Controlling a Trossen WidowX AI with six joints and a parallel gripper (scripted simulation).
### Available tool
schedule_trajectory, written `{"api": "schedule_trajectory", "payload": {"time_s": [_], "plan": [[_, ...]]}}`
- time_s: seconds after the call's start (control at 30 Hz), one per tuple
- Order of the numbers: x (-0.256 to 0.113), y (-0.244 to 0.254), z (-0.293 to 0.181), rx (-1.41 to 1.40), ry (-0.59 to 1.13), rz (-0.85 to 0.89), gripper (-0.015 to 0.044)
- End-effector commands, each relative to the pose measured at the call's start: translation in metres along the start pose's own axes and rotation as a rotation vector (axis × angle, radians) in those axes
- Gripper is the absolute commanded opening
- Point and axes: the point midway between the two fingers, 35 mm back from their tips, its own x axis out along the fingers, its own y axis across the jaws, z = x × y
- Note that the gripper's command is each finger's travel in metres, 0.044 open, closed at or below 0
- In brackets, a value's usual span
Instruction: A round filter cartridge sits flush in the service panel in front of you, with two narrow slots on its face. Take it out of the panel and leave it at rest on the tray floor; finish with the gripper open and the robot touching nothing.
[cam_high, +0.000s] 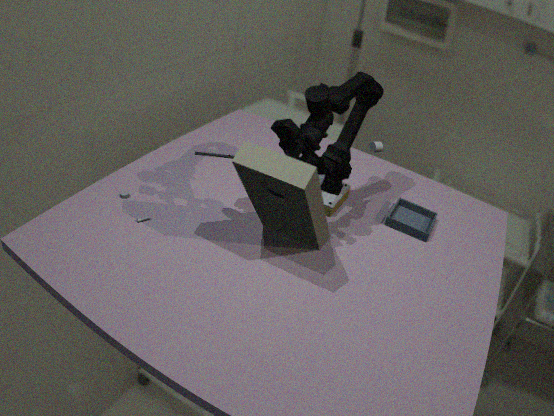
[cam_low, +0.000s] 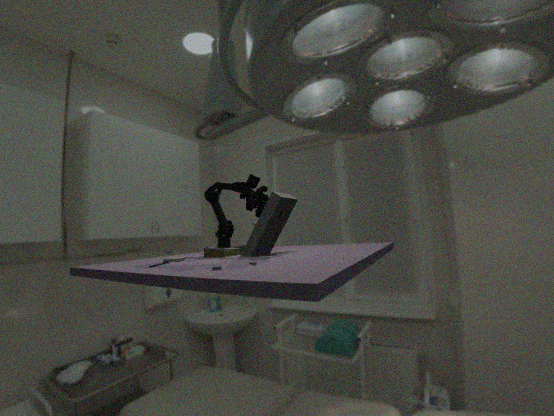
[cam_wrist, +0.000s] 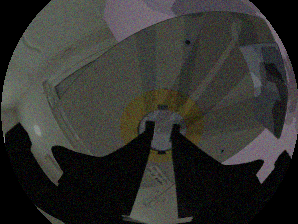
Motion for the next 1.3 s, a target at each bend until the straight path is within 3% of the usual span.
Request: {"api": "schedule_trajectory", "payload": {"time_s": [0.0,1.27], "plan": [[0.001,0.0,0.001,0.004,-0.003,0.002,0.0091],[0.015,0.0,0.001,0.004,-0.003,0.003,0.0091]]}}
